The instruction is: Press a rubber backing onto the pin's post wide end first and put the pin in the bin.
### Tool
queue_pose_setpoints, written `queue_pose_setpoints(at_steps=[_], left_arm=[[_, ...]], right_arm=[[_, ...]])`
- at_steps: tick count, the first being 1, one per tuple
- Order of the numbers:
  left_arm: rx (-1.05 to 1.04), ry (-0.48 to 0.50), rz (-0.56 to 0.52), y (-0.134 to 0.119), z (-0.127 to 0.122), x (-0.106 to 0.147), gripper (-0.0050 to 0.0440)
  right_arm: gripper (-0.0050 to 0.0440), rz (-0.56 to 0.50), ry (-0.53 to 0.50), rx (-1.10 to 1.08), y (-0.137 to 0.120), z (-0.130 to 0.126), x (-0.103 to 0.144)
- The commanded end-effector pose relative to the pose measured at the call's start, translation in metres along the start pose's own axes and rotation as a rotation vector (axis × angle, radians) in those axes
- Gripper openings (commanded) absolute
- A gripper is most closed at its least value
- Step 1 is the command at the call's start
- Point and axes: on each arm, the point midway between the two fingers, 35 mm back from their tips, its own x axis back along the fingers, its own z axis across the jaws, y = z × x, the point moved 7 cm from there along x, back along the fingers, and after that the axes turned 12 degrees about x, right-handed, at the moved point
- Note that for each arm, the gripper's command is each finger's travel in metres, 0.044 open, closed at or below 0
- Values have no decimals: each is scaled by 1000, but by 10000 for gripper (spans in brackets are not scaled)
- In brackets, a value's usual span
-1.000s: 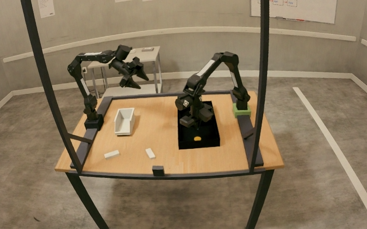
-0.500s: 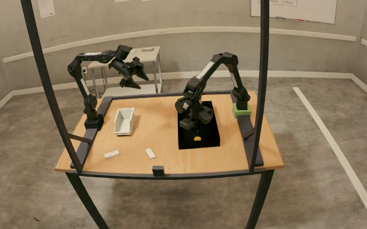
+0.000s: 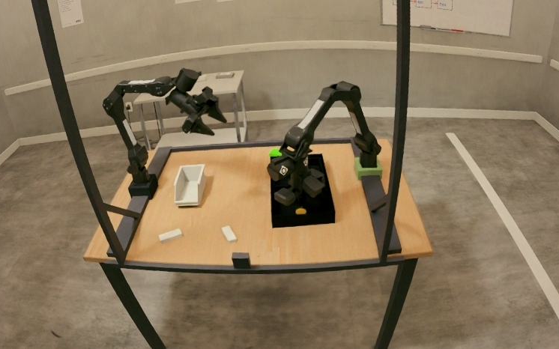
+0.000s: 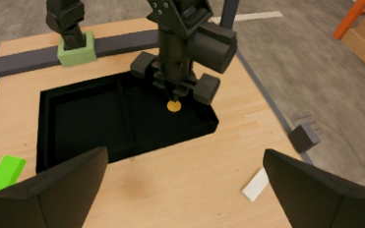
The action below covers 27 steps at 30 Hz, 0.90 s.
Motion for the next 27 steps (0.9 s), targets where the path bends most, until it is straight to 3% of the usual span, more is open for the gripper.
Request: queue_pose_setpoints(at_steps=[1,8,12,27], left_arm=[[-2,-4,-20,5,-1,5,440],[-2,-4,-20,5,-1,5,440],[-2,-4,-20,5,-1,5,440],[-2,-4,-20,5,-1,5,440]], right_arm=[[-50,8,-14,0,1,0,3],[-50,10,-25,0,0,-2,6],[-50,2,-3,0,1,1,-10],[-50,10,-25,0,0,-2,-2]])
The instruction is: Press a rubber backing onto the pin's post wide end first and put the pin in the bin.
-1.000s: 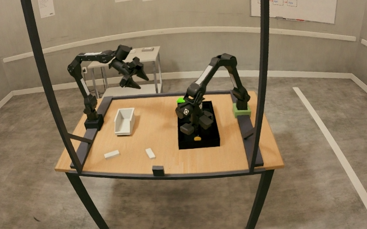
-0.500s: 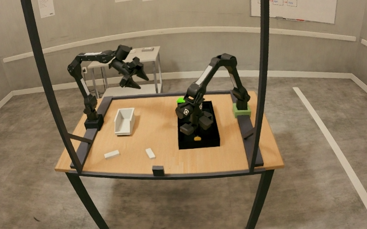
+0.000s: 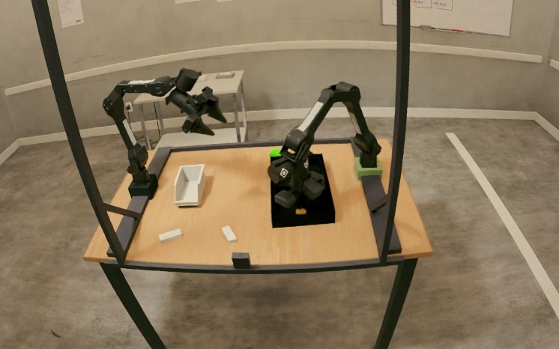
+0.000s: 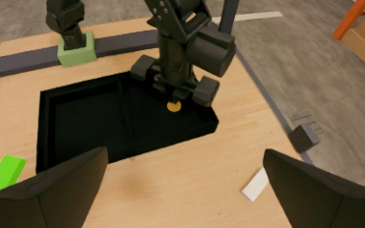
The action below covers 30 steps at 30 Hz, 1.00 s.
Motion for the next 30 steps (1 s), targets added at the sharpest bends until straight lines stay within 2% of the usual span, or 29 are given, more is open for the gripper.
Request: queue_pose_setpoints(at_steps=[1,4,13,30], left_arm=[[-2,-4,-21,5,-1,5,440],[-2,-4,-21,5,-1,5,440],[-2,-4,-21,5,-1,5,440],[-2,-4,-21,5,-1,5,440]], right_arm=[[-50,4,-9,0,1,0,2],[-50,1,1,0,1,1,-3],[-50,8,-20,0,0,-2,6],[-50,8,-20,0,0,-2,5]])
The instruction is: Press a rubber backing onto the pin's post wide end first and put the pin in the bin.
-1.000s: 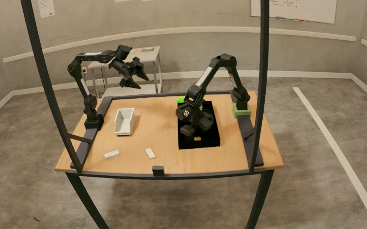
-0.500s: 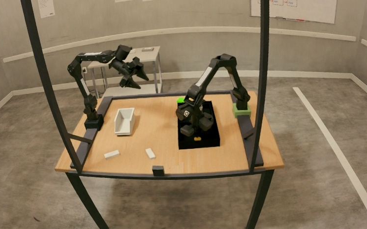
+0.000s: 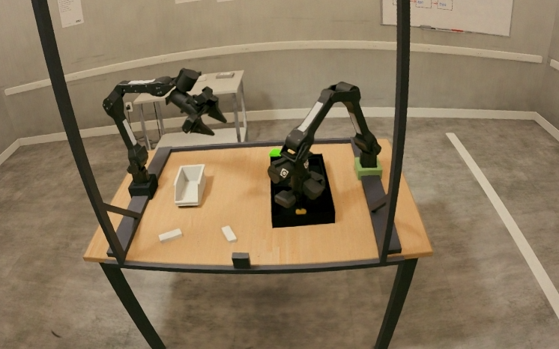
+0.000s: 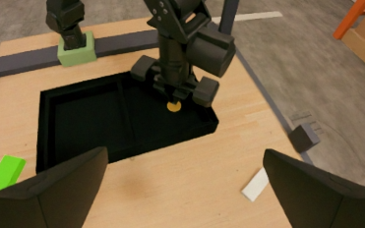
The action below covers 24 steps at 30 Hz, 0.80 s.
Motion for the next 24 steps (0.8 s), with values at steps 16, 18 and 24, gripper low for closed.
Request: queue_pose_setpoints(at_steps=[16,18,24], left_arm=[[-2,-4,-20,5,-1,5,440],[-2,-4,-20,5,-1,5,440],[-2,-4,-20,5,-1,5,440]], right_arm=[[-50,0,4,0,1,1,-5],[-50,2,-3,0,1,1,-4],[-50,0,4,0,1,1,-9]])
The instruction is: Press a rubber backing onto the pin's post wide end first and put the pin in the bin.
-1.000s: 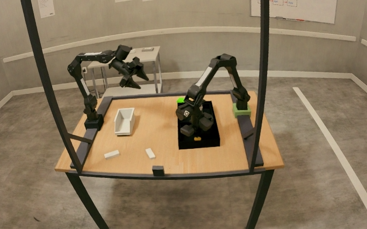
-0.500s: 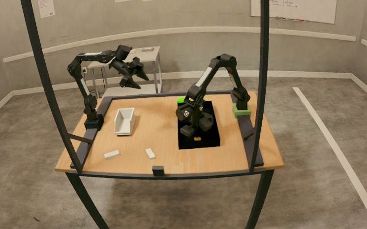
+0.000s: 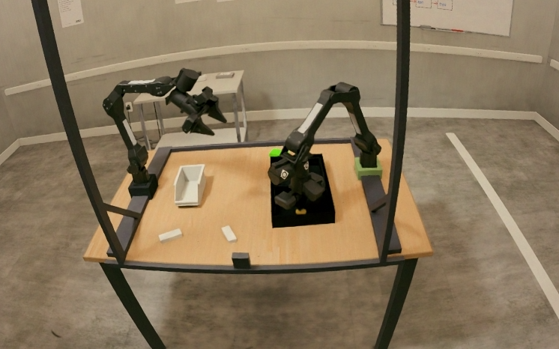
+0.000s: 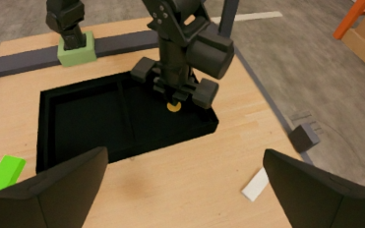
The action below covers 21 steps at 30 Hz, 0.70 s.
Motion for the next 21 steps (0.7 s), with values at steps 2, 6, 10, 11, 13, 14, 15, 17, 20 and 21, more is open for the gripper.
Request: queue_pose_setpoints(at_steps=[2,6,10,11,13,14,15,17,20,21], left_arm=[[-2,-4,-20,5,-1,5,440],[-2,-4,-20,5,-1,5,440],[-2,-4,-20,5,-1,5,440],[-2,-4,-20,5,-1,5,440],[-2,-4,-20,5,-1,5,440],[-2,-4,-20,5,-1,5,440],[-2,-4,-20,5,-1,5,440],[-2,-4,-20,5,-1,5,440],[-2,-4,-20,5,-1,5,440],[-2,-4,-20,5,-1,5,440]], right_arm=[[-50,0,3,0,1,1,-5],[-50,0,3,0,1,1,-8],[-50,0,3,0,1,1,-9],[-50,0,3,0,1,1,-10],[-50,0,3,0,1,1,-11],[-50,6,1,0,0,-2,-9],[-50,11,1,-1,0,-6,-7],[-50,7,17,0,1,-4,-11],[-50,5,14,0,0,-4,-13],[-50,5,14,0,0,-4,-13]])
